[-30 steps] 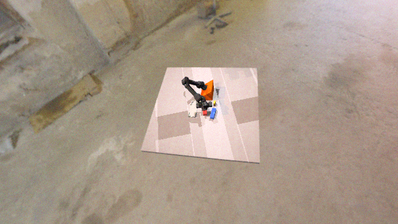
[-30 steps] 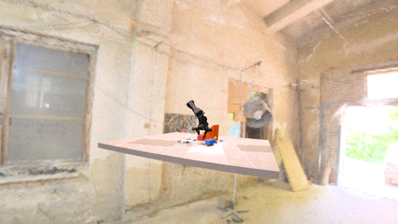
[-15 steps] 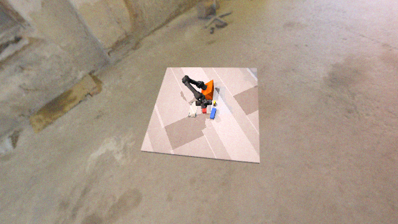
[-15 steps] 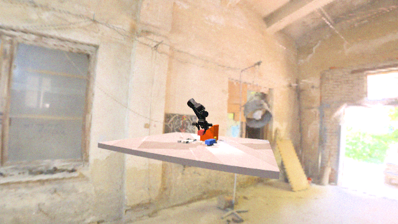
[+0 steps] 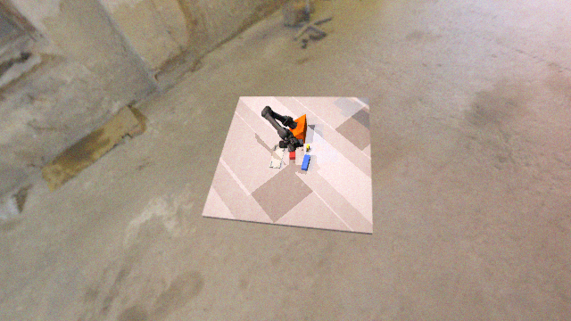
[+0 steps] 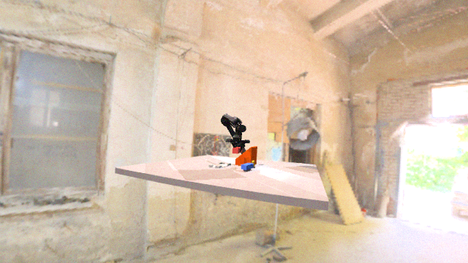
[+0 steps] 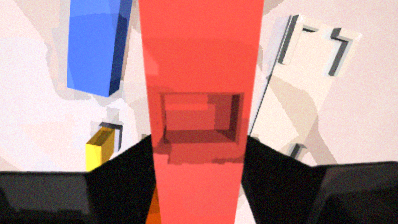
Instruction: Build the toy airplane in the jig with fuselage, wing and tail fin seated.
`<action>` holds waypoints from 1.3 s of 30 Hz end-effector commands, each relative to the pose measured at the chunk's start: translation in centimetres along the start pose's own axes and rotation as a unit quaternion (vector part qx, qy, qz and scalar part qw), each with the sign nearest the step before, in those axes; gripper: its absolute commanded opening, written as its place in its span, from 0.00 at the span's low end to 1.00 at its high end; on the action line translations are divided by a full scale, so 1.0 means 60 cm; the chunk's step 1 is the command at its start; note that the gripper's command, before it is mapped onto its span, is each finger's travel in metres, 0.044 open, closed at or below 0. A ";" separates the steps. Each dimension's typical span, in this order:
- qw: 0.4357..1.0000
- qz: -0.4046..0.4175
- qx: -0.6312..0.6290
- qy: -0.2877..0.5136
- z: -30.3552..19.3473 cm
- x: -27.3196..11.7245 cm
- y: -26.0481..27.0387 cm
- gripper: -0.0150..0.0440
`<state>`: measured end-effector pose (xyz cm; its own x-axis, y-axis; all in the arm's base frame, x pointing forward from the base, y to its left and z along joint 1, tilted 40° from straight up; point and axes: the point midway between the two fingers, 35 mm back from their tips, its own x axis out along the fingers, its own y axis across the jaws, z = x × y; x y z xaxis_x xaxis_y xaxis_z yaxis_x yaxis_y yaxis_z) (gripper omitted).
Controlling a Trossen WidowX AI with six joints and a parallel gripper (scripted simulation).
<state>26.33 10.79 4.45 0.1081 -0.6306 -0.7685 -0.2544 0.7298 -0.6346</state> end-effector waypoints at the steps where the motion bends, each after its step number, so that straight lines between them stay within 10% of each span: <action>1: 1.000 0.003 0.006 -0.001 0.001 -0.004 -0.008 0.25; 39: 0.997 0.007 0.083 -0.004 -0.024 0.075 -0.188 0.25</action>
<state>28.40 0.22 7.93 0.1095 -0.6155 -0.7805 -0.1064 0.7735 -0.6248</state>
